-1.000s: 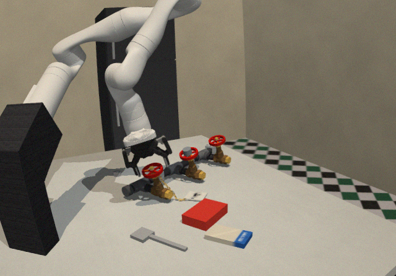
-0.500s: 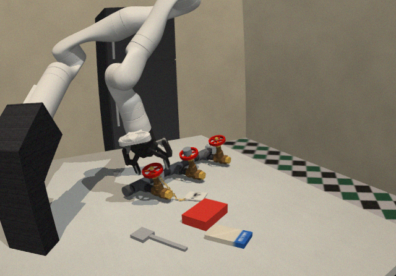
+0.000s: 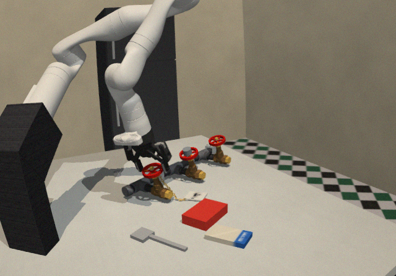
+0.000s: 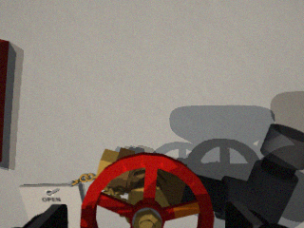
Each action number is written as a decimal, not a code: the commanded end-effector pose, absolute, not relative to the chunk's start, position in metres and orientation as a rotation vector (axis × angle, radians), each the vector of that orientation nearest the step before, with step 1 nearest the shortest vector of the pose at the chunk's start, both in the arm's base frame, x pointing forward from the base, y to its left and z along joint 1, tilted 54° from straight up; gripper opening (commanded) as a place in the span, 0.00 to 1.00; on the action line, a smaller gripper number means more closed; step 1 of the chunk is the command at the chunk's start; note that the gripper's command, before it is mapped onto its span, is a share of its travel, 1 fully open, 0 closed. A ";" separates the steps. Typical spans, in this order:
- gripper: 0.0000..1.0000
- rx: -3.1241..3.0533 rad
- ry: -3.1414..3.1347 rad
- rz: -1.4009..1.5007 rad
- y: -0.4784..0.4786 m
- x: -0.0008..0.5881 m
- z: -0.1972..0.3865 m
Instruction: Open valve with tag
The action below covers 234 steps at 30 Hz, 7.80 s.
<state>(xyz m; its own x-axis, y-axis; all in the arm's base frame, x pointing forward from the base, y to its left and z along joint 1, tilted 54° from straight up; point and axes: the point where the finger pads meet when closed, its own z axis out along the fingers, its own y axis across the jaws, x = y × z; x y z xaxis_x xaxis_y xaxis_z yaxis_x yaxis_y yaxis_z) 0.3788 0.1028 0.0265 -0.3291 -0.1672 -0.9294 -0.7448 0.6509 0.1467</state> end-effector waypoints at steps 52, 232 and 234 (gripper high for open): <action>1.00 1.144 2.140 1.670 0.101 0.379 0.024; 0.75 -0.833 1.790 0.636 0.103 0.376 0.026; 0.75 -0.858 1.774 0.617 0.103 0.376 0.026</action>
